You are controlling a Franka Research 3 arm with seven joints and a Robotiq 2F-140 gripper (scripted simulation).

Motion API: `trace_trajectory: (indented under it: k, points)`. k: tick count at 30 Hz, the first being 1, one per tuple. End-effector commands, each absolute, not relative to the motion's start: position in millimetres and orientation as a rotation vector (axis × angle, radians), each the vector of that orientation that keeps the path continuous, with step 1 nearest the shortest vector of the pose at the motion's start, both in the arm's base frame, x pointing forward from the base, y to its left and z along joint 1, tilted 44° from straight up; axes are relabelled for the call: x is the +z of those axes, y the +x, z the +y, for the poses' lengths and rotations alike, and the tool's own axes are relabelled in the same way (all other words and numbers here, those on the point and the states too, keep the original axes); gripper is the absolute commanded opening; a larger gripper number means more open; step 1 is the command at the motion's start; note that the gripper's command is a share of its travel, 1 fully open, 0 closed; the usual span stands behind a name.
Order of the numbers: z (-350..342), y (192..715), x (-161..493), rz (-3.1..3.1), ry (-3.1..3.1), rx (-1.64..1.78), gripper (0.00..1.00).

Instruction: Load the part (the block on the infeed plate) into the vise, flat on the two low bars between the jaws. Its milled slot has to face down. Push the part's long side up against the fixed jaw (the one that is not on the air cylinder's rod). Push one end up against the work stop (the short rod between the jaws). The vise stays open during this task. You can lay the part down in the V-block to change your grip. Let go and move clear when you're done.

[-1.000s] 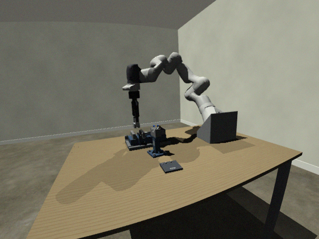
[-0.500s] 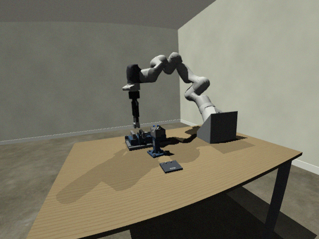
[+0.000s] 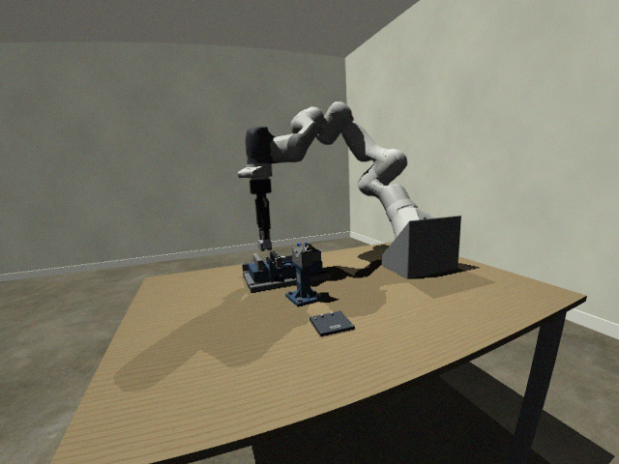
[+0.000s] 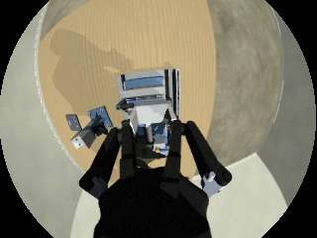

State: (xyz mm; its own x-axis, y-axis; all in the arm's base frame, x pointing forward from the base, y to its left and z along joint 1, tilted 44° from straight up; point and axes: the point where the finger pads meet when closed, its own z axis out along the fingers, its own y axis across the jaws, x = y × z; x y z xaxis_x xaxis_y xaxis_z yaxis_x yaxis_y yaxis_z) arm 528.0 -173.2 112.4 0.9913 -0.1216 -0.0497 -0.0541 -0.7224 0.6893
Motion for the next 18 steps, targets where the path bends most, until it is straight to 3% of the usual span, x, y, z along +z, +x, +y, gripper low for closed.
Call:
trace_trajectory:
  k: [1, 18]
  points:
    - [-175.7, 529.1, 110.1, -0.125, 2.379, -0.110, 0.00]
    - [-182.2, 528.0, 103.1, -0.125, 2.379, -0.110, 0.00]
